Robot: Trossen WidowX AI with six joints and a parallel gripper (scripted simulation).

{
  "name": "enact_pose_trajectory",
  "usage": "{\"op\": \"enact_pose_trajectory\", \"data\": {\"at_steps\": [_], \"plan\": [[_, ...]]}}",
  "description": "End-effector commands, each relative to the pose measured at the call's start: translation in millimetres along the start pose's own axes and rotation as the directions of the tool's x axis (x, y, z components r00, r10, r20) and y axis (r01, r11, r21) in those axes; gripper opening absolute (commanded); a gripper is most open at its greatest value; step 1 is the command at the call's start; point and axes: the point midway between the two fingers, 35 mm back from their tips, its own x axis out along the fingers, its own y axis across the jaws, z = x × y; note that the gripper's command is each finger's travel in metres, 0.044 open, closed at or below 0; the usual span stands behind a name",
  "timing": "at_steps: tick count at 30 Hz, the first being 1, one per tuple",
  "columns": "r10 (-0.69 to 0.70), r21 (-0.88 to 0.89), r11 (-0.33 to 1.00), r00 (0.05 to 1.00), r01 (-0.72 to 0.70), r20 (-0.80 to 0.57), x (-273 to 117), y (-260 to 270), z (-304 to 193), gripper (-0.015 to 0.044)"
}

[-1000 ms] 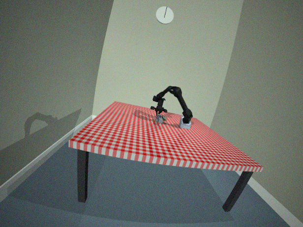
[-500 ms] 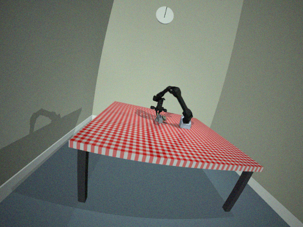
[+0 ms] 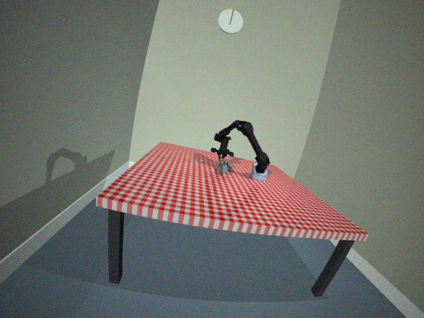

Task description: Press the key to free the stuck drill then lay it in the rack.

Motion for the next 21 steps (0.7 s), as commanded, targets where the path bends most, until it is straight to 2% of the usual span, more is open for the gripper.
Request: {"op": "enact_pose_trajectory", "data": {"at_steps": [1, 21], "plan": [[0.001, -0.006, 1.000, 1.000, -0.001, -0.005, -3.3, -0.1, 0.1, 0.0000], [0.002, -0.006, 1.000, 1.000, -0.002, -0.006, -12.4, 1.5, 1.7, 0.0000]]}}
